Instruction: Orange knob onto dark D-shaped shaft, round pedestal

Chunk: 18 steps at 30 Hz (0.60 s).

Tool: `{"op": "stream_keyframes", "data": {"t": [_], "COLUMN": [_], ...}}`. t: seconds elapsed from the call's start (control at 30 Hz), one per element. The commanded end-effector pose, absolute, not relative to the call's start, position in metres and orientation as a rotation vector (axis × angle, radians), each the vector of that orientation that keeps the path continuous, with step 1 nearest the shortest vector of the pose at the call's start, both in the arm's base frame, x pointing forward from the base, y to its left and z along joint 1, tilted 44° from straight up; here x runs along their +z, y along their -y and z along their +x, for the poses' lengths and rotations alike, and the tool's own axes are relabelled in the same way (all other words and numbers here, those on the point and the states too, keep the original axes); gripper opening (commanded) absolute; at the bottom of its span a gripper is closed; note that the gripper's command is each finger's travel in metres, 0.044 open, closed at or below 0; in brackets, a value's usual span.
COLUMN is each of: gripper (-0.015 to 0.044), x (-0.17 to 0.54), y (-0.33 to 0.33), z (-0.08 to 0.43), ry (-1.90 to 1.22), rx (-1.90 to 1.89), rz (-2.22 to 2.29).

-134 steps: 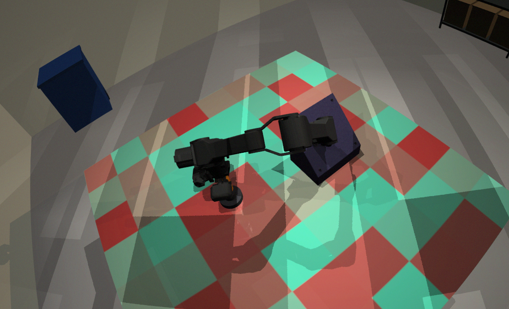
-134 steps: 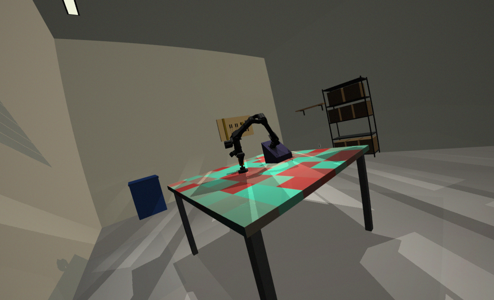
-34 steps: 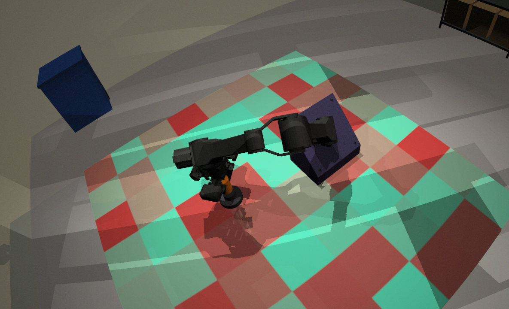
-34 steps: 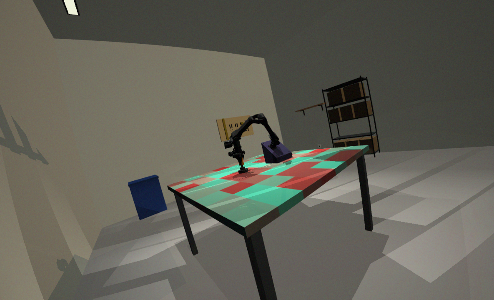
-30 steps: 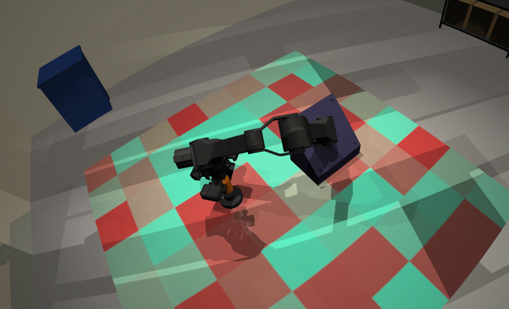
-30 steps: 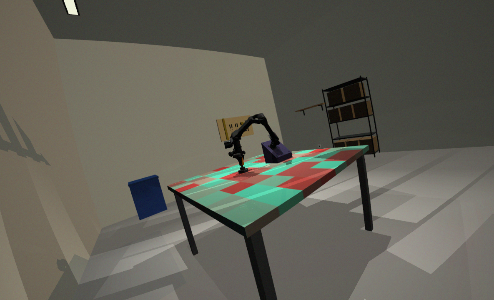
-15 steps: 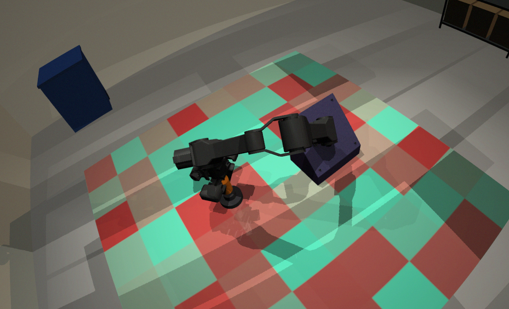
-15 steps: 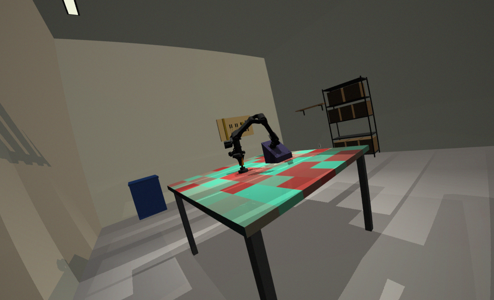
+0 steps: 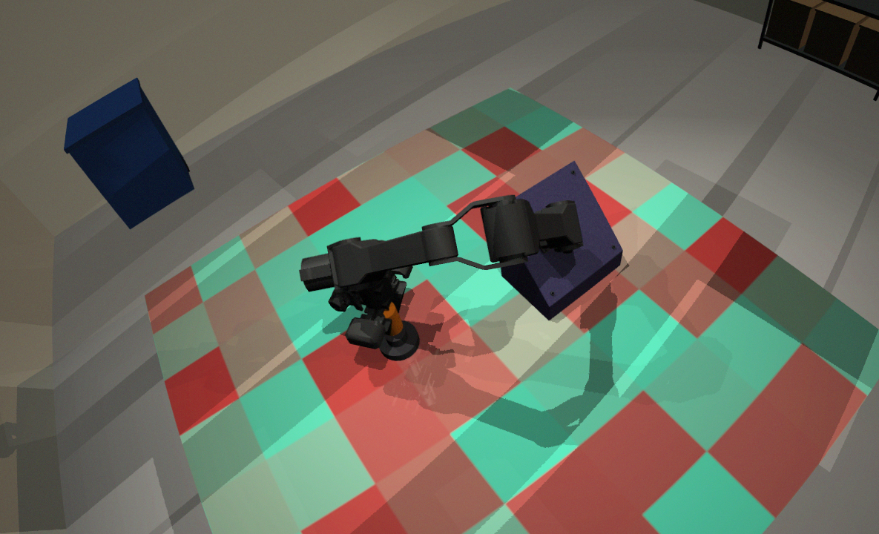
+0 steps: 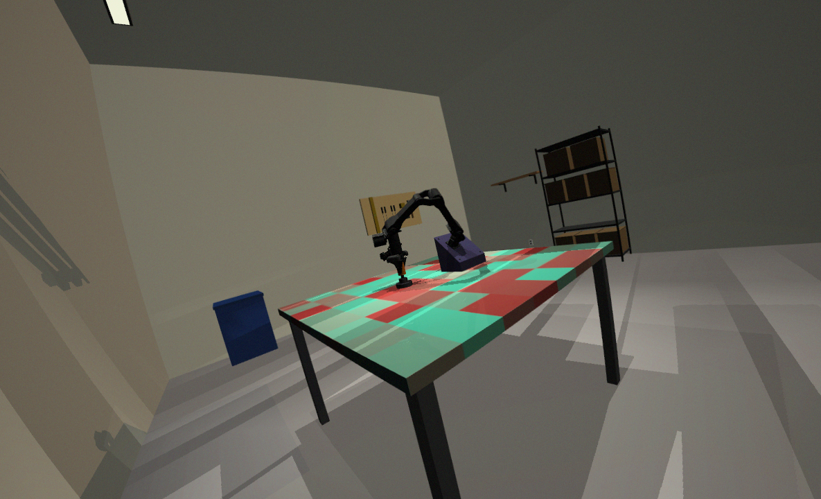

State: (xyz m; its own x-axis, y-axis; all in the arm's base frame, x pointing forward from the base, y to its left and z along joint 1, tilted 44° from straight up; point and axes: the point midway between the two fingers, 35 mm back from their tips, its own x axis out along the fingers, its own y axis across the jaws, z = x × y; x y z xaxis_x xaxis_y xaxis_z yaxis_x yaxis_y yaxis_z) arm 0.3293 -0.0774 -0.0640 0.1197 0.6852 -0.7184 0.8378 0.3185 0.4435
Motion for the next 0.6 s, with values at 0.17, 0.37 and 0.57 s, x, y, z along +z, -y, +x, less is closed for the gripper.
{"op": "stream_keyframes", "data": {"t": [0.17, 0.37, 0.57], "gripper": [0.0, 0.0, 0.0], "x": [-0.0626, -0.0649, -0.0662], "y": [0.0827, 0.0801, 0.0774], "z": [0.3289, 0.3299, 0.3295], "ry": [-1.619, -1.619, -1.619], "rx": [-0.374, -0.374, -0.374], "rz": [1.569, 1.569, 1.569]}}
